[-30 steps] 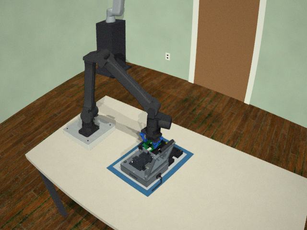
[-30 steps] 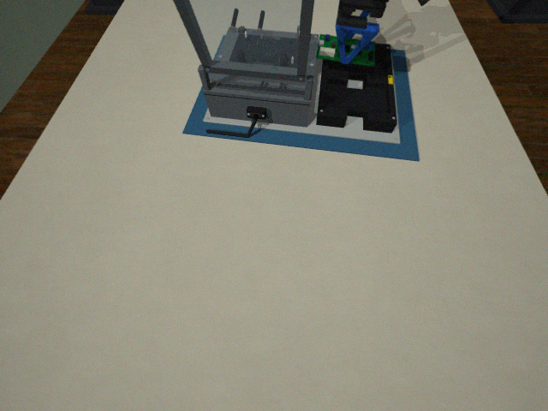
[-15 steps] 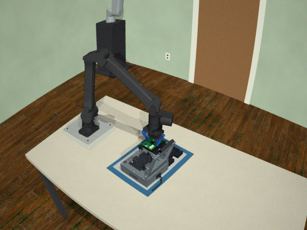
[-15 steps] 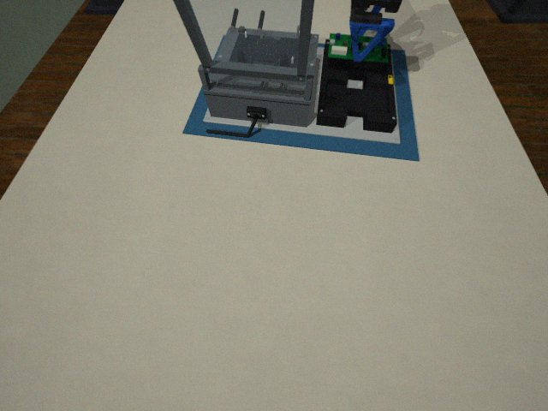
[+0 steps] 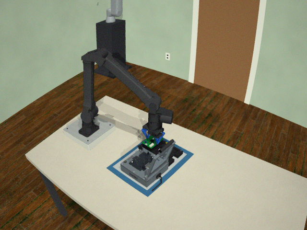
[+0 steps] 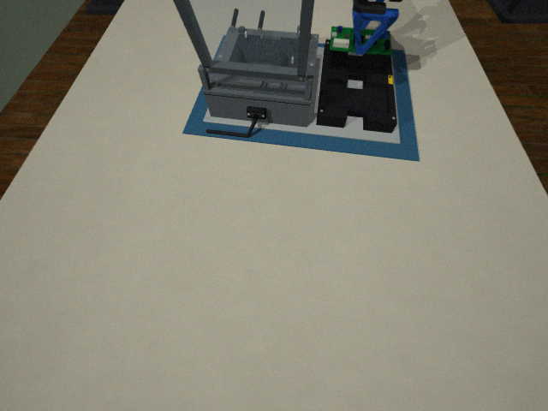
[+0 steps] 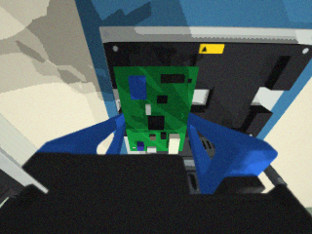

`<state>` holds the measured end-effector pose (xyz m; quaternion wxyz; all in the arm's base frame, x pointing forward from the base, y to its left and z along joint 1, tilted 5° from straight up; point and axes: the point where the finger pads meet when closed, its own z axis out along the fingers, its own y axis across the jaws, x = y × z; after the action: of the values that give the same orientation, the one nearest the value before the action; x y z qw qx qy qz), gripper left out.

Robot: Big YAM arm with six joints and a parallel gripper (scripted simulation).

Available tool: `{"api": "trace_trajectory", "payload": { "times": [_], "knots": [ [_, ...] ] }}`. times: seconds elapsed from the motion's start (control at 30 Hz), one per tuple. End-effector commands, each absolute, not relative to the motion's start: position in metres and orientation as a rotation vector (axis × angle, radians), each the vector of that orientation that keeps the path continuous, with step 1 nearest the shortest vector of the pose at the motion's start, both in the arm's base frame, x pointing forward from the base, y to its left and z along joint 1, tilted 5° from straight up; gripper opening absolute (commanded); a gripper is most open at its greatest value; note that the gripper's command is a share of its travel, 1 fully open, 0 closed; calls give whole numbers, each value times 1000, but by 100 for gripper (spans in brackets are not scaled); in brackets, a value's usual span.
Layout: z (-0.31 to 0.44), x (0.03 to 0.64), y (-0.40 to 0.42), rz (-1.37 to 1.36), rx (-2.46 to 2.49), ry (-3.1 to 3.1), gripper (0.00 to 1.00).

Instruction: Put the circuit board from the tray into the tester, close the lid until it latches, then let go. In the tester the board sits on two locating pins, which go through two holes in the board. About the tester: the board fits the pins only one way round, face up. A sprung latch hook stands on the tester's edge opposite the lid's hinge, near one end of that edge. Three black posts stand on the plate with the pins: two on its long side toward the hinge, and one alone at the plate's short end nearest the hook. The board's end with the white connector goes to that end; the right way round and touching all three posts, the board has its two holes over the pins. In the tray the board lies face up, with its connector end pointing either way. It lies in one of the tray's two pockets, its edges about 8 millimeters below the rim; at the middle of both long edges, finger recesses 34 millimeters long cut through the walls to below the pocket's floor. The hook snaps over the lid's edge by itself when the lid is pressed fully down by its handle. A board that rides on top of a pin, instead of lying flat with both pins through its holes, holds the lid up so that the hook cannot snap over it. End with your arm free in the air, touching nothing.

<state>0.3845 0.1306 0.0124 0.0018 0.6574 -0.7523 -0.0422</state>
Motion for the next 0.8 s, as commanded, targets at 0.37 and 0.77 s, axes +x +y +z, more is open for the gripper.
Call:
{"api": "trace_trajectory", "payload": {
  "times": [0.37, 0.77],
  "knots": [
    [73, 416, 136, -80, 2113, -2429, 72],
    [96, 417, 135, -77, 2116, -2430, 72]
  ]
}}
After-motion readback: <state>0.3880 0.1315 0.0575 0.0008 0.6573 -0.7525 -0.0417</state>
